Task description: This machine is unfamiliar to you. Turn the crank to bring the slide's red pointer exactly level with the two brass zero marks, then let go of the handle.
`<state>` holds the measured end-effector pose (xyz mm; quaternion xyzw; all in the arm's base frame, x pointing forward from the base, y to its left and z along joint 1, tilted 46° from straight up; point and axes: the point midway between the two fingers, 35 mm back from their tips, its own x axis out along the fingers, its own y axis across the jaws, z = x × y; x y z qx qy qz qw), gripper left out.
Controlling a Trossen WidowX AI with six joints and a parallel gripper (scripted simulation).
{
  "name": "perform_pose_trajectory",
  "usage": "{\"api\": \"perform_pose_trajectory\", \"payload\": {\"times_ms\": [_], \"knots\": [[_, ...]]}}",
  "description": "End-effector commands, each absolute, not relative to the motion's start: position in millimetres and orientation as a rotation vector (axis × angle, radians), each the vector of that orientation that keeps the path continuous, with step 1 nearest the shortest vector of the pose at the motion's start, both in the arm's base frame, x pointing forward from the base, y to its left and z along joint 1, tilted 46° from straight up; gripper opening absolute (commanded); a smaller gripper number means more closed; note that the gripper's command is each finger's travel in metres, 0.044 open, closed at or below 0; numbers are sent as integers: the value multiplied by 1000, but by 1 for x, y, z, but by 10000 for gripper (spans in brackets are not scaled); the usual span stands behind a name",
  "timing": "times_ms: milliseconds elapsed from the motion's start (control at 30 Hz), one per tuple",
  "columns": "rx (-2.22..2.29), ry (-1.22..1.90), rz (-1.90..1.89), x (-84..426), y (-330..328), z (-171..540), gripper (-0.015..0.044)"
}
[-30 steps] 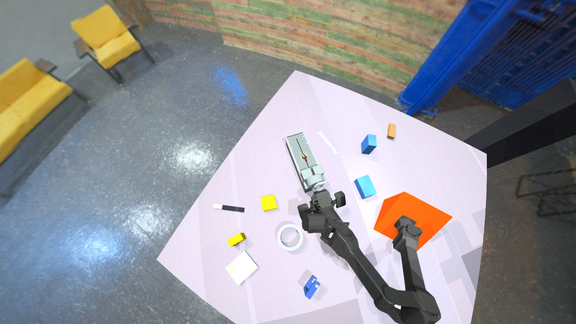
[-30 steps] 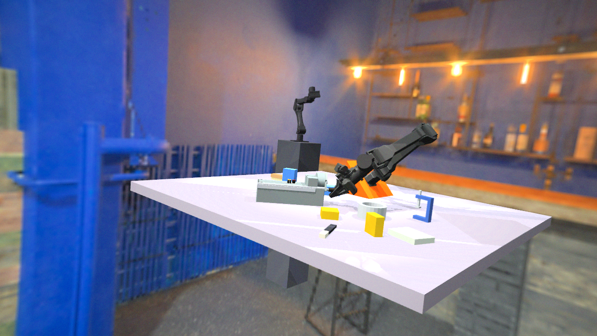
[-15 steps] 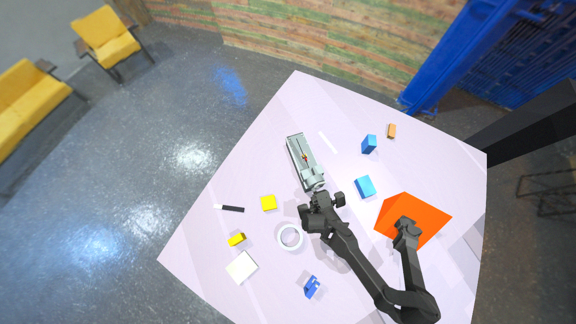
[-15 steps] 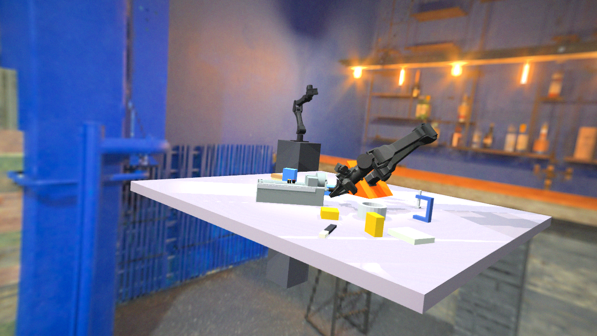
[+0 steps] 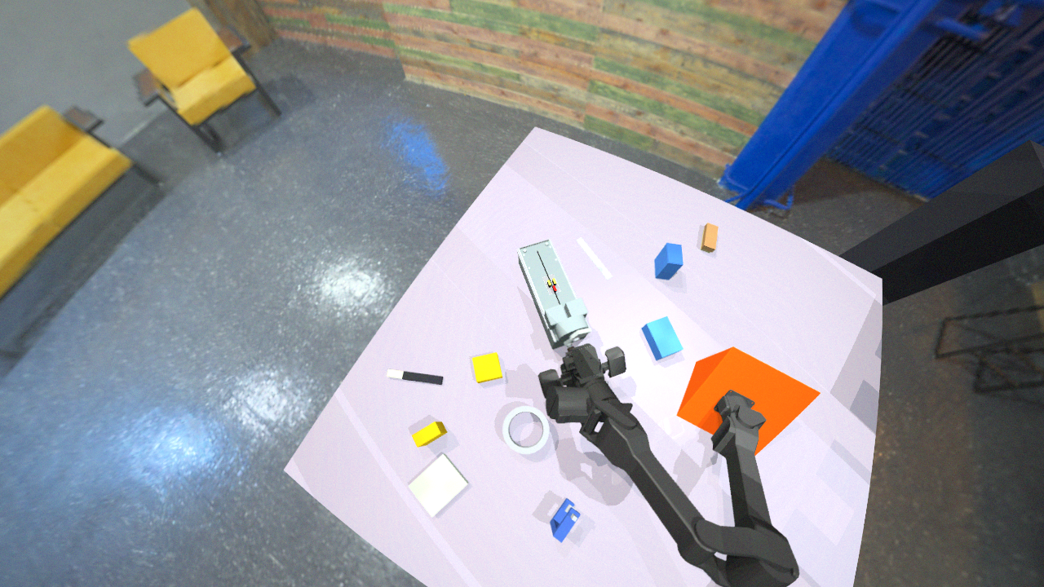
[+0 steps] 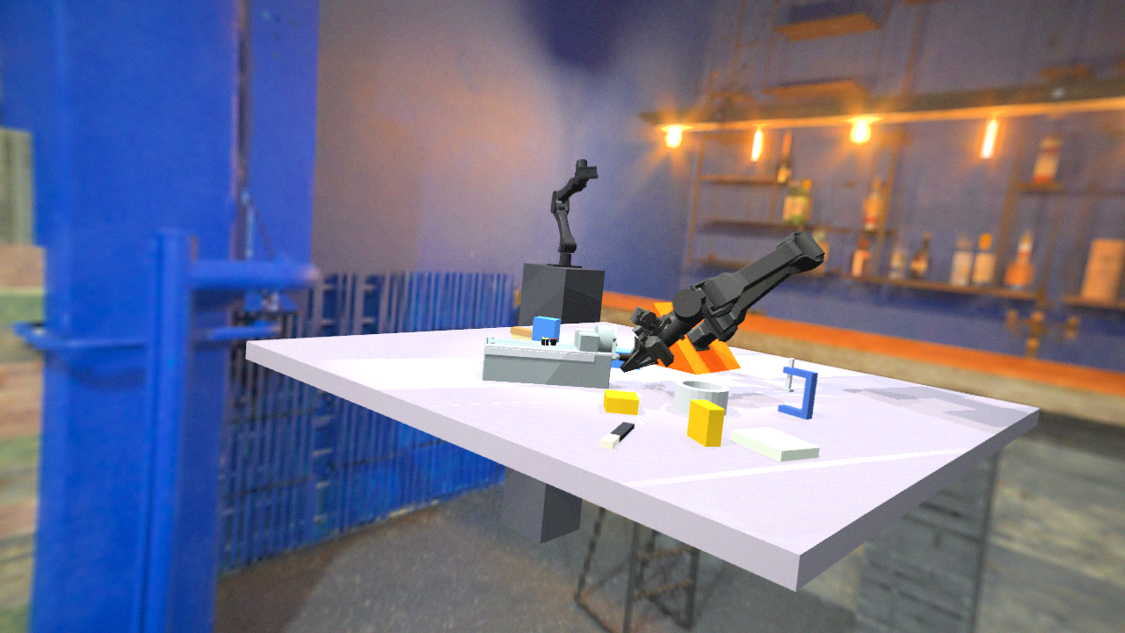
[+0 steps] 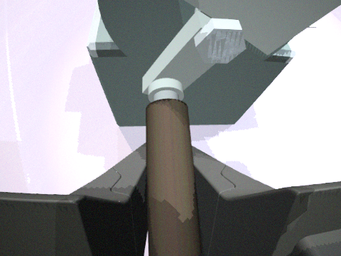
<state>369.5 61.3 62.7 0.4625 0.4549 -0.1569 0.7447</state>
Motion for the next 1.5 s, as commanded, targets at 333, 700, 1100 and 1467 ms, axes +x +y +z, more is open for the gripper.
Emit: {"api": "perform_pose_trajectory", "payload": {"times_ms": [333,700,1100,1467], "knots": [[1021,978,-328,375,62,71,0],[1021,978,-328,375,62,72,0],[1021,978,-328,375,62,73,0],[1021,978,-328,376,61,74,0]]}}
